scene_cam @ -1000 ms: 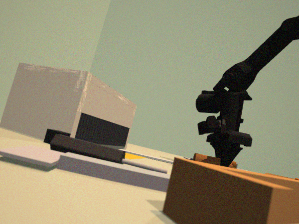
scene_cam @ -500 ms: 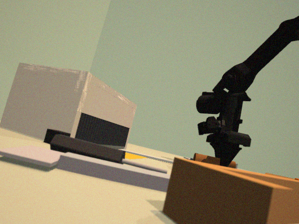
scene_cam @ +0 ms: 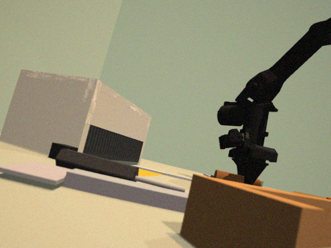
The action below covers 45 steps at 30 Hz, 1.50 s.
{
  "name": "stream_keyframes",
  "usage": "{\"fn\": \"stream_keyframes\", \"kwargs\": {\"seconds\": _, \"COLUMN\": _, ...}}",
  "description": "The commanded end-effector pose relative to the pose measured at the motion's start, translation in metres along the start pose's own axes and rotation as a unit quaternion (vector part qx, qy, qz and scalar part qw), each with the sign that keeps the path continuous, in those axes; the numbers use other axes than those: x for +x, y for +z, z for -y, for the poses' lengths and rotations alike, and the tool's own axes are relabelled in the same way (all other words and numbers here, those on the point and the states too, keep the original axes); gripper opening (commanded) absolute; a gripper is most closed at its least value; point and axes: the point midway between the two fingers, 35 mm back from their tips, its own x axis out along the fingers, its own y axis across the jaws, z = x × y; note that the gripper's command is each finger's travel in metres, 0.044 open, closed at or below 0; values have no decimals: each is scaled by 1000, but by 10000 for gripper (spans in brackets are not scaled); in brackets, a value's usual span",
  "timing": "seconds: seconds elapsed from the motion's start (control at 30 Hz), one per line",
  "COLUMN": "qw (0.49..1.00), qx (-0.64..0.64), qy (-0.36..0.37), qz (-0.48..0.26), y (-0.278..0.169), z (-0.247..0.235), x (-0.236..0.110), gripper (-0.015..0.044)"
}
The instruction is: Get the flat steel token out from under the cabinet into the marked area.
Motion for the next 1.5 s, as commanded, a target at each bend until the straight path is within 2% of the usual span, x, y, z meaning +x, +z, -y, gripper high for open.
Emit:
{"fn": "stream_keyframes", "kwargs": {"seconds": 0.0, "qw": 1000, "qx": 0, "qy": -4, "qz": 1, "y": 0, "z": 0, "x": 0, "gripper": 270}}
{"fn": "stream_keyframes", "kwargs": {"seconds": 0.6, "qw": 1000, "qx": -2, "qy": -3, "qz": 1, "y": -4, "z": 0, "x": 5, "gripper": 270}}
{"fn": "stream_keyframes", "kwargs": {"seconds": 0.73, "qw": 1000, "qx": 1, "qy": -5, "qz": 4, "y": 0, "z": 1, "x": 2, "gripper": 165}}
{"fn": "stream_keyframes", "kwargs": {"seconds": 1.03, "qw": 1000, "qx": 1, "qy": -5, "qz": 4, "y": 0, "z": 1, "x": 2, "gripper": 105}}
{"fn": "stream_keyframes", "kwargs": {"seconds": 1.17, "qw": 1000, "qx": 1, "qy": -5, "qz": 4, "y": 0, "z": 1, "x": 2, "gripper": 0}}
{"fn": "stream_keyframes", "kwargs": {"seconds": 1.47, "qw": 1000, "qx": 3, "qy": -4, "qz": 3, "y": 8, "z": 1, "x": 2, "gripper": 0}}
